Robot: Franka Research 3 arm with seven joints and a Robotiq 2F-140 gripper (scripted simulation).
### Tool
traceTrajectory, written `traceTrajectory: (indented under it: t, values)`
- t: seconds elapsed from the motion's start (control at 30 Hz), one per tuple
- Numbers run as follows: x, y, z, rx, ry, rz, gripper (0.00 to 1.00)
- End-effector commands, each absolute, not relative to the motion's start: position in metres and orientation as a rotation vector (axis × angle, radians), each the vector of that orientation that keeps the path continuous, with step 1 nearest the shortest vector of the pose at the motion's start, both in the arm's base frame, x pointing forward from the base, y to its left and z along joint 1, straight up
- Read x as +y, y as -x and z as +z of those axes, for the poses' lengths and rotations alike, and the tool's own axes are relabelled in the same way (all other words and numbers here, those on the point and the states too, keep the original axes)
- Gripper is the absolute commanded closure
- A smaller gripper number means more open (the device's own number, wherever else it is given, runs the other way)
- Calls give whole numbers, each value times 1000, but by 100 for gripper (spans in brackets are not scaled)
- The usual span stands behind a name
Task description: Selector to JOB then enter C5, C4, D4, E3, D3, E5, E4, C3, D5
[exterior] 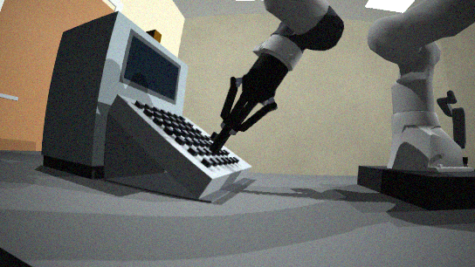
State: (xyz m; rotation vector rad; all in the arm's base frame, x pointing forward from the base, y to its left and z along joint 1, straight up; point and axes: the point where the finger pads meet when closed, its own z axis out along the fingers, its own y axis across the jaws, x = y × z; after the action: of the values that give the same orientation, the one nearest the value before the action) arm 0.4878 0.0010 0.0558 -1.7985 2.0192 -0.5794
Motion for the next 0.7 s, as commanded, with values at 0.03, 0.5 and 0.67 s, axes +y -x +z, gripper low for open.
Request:
traceTrajectory:
  t: [0.03,0.5,0.67]
  values:
    - [1,-486,60,2017,1800,-581,90]
    - [2,-476,76,2017,1800,-581,90]
    - [3,-473,81,2017,1801,-581,90]
